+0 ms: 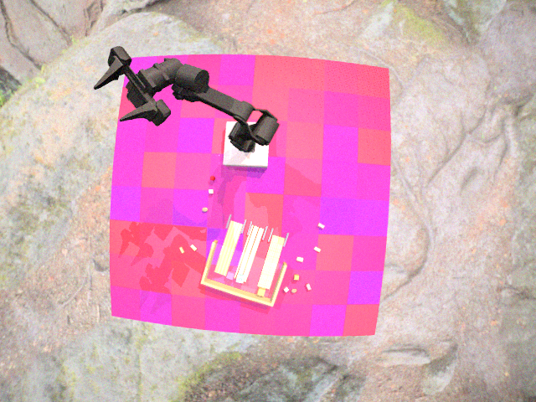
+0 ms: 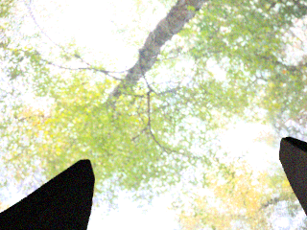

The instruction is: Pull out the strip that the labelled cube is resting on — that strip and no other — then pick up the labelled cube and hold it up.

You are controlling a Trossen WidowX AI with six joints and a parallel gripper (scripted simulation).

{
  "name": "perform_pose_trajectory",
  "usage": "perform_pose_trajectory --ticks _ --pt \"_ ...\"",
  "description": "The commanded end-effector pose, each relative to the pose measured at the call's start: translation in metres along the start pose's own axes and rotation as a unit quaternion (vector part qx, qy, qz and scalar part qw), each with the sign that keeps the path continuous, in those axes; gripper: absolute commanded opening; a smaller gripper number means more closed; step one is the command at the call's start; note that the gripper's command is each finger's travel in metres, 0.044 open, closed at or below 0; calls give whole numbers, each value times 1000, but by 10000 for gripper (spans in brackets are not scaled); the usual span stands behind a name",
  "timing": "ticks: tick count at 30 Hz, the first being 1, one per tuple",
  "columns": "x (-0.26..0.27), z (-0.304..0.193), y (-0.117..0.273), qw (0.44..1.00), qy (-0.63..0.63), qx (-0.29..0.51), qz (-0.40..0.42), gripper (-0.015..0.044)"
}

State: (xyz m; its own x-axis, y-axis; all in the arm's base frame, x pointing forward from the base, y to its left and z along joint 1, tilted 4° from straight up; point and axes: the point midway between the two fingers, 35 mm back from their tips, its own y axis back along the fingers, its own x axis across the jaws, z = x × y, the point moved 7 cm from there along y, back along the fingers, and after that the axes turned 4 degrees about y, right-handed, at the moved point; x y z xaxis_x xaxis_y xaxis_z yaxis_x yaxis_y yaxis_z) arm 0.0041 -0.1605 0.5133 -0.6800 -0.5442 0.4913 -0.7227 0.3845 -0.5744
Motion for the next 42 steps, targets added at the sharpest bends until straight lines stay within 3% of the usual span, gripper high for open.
perform_pose_trajectory --ticks 1,4,7,13,20,27,35,42 --pt "0 0 0 1000 -5 1 0 400" --pt "-3 7 -6 997 -73 12 -2 400" --pt "-10 21 -18 976 -217 29 -10 400" --pt "-38 54 -46 853 -521 33 -20 400" --pt "-97 90 -75 609 -793 -23 -11 400" --pt "-181 113 -87 322 -937 -131 31 400" --pt "-291 115 -64 32 -950 -279 135 400" --pt "-374 99 -10 -133 -872 -393 261 400"
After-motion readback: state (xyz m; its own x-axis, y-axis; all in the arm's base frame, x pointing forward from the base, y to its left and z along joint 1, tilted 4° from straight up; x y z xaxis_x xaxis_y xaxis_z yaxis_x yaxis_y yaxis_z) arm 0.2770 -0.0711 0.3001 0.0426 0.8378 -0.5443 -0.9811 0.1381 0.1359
